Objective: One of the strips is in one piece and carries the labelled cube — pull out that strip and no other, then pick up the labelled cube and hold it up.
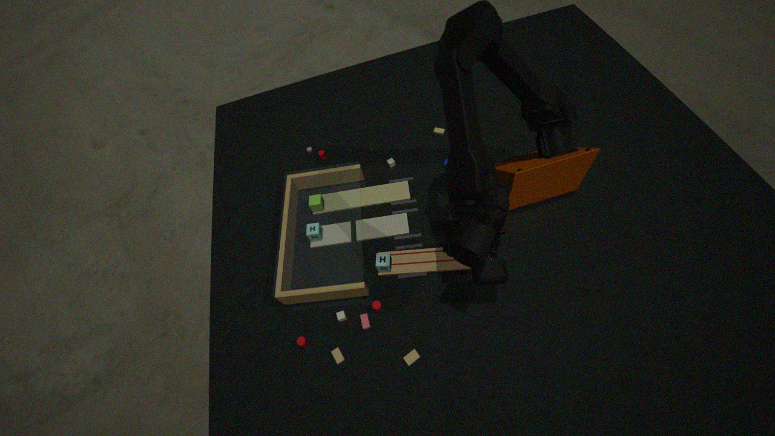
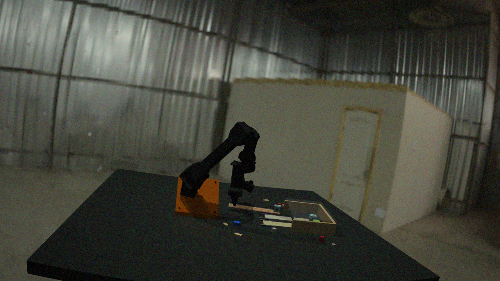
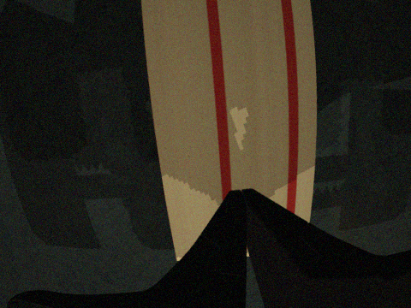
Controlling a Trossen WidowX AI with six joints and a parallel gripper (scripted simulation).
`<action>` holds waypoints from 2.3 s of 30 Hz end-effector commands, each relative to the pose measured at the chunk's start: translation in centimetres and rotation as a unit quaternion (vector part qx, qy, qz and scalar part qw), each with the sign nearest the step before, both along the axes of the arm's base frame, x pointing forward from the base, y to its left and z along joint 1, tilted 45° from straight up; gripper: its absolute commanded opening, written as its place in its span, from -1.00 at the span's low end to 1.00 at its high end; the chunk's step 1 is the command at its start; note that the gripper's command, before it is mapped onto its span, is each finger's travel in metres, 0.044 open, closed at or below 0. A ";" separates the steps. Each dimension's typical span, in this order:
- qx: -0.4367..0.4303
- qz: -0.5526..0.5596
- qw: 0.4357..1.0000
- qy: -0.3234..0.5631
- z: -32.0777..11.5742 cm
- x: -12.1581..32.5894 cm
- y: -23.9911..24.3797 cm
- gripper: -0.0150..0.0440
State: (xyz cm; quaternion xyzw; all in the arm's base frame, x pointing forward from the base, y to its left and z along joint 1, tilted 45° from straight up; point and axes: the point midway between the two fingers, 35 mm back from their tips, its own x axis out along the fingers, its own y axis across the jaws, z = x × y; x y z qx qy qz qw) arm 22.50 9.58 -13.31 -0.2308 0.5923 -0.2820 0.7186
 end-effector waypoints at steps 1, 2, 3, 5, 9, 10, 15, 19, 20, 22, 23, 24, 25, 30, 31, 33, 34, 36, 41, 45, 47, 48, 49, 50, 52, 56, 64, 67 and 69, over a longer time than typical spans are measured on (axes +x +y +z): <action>-0.004 -0.009 1.000 0.012 -0.2 -1.1 -0.8 -0.49; -0.004 -0.009 1.000 0.012 -0.2 -1.1 -0.8 -0.49; -0.004 -0.009 1.000 0.012 -0.2 -1.1 -0.8 -0.49; -0.004 -0.009 1.000 0.012 -0.2 -1.1 -0.8 -0.49; -0.004 -0.009 1.000 0.012 -0.2 -1.1 -0.8 -0.49; -0.004 -0.009 1.000 0.012 -0.2 -1.1 -0.8 -0.49; -0.004 -0.009 1.000 0.012 -0.2 -1.1 -0.8 -0.49; -0.004 -0.009 1.000 0.012 -0.2 -1.1 -0.8 -0.49; -0.004 -0.009 1.000 0.012 -0.2 -1.1 -0.8 -0.49; -0.004 -0.009 1.000 0.012 -0.2 -1.1 -0.8 -0.49; -0.004 -0.009 1.000 0.012 -0.2 -1.1 -0.8 -0.49; -0.004 -0.009 1.000 0.012 -0.2 -1.1 -0.8 -0.49; -0.004 -0.009 1.000 0.012 -0.2 -1.1 -0.8 -0.49; -0.004 -0.009 1.000 0.012 -0.2 -1.1 -0.8 -0.49; -0.004 -0.009 1.000 0.012 -0.2 -1.1 -0.8 -0.49; -0.004 -0.009 1.000 0.012 -0.2 -1.1 -0.8 -0.49; -0.004 -0.009 1.000 0.012 -0.2 -1.1 -0.8 -0.49; 0.000 -0.002 1.000 0.004 0.5 -0.5 0.6 -0.49; -0.003 -0.009 1.000 0.012 3.0 -0.9 3.0 -0.49; -0.002 -0.011 1.000 0.009 3.0 -0.6 2.9 -0.40; 0.000 -0.026 1.000 -0.005 3.0 0.8 2.9 -0.22; 0.001 -0.030 1.000 -0.009 3.1 1.2 2.9 -0.14; 0.001 -0.031 0.999 -0.010 3.2 1.6 3.0 -0.05; 0.001 -0.031 0.999 -0.011 3.3 1.8 3.0 0.04; 0.001 -0.031 0.999 -0.011 3.4 2.4 3.0 0.22; 0.001 -0.031 0.999 -0.011 3.8 3.8 3.2 0.58; 0.000 -0.031 0.999 -0.012 4.7 6.5 3.5 1.00; 0.000 -0.031 0.999 -0.012 5.1 7.5 3.6 1.00; 0.000 -0.031 0.999 -0.012 5.3 8.2 3.7 1.00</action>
